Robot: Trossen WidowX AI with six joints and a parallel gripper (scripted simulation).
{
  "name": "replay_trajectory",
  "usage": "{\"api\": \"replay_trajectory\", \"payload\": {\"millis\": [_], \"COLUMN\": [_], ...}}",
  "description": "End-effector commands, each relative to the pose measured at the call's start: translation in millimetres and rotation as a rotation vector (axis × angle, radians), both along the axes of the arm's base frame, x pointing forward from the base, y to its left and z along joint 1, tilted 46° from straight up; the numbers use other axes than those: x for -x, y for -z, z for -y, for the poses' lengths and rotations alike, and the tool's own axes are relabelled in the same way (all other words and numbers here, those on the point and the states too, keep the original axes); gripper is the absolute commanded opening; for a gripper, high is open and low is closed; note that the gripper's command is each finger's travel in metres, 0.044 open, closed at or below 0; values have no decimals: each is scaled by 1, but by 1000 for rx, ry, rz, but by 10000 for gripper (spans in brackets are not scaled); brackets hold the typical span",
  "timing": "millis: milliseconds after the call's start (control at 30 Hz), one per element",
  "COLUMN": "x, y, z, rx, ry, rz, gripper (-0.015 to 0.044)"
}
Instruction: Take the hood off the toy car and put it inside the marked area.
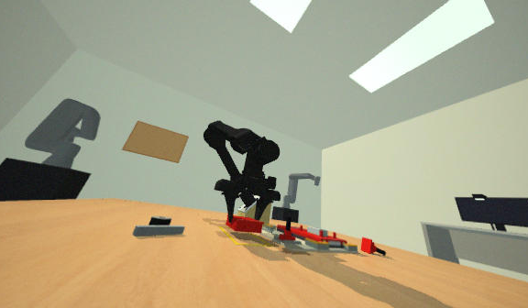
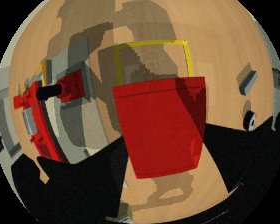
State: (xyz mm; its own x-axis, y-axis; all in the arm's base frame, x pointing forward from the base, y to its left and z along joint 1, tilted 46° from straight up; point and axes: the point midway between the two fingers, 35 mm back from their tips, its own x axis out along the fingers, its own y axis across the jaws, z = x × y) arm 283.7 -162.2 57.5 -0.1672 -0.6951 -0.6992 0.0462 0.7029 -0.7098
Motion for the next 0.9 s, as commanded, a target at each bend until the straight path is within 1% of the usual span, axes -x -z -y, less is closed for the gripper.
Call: {"api": "replay_trajectory", "payload": {"millis": [0, 833, 867], "x": [0, 2, 2], "y": [1, 10, 9], "z": [2, 10, 9], "rx": [3, 4, 1], "ry": [-3, -3, 0], "rz": [-3, -3, 0], "gripper": [0, 0, 26]}}
